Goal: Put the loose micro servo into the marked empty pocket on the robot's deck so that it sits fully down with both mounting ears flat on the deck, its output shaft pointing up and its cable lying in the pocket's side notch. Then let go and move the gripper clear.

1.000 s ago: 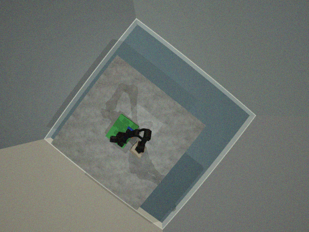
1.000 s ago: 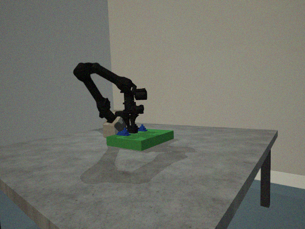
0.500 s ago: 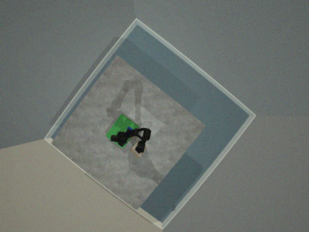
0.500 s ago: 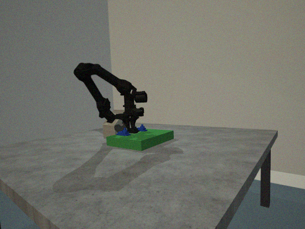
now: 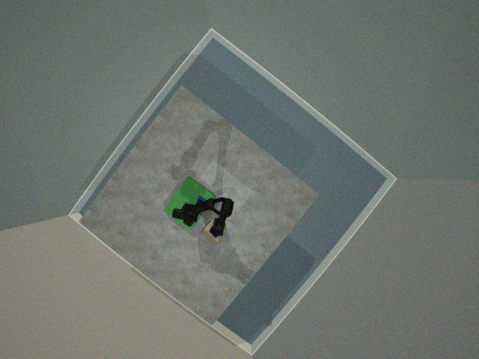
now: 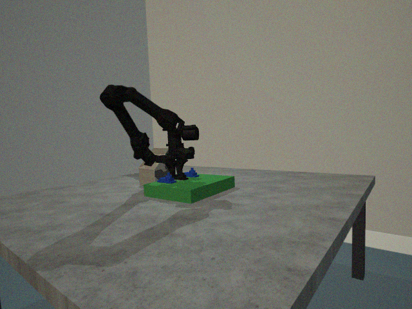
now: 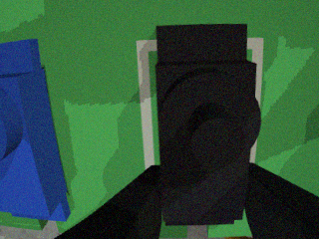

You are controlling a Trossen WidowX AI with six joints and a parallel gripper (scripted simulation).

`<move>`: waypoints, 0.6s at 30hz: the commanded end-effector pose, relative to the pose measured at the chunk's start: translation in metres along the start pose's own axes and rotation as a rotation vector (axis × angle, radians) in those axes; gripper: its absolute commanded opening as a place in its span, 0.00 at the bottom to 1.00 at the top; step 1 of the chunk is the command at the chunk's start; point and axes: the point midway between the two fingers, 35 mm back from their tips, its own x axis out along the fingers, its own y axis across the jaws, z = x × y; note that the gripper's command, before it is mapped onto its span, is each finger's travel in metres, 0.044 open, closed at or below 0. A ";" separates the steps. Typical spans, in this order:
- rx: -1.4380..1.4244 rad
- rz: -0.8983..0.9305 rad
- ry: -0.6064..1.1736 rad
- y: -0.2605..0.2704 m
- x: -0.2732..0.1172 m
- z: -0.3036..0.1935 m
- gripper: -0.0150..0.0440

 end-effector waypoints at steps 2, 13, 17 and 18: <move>0.002 -0.001 -0.003 0.000 -0.002 0.000 0.57; -0.002 -0.004 -0.008 -0.001 -0.035 0.002 0.66; 0.000 -0.002 -0.008 0.000 -0.050 0.027 0.84; 0.001 -0.002 -0.008 0.000 -0.056 0.036 0.88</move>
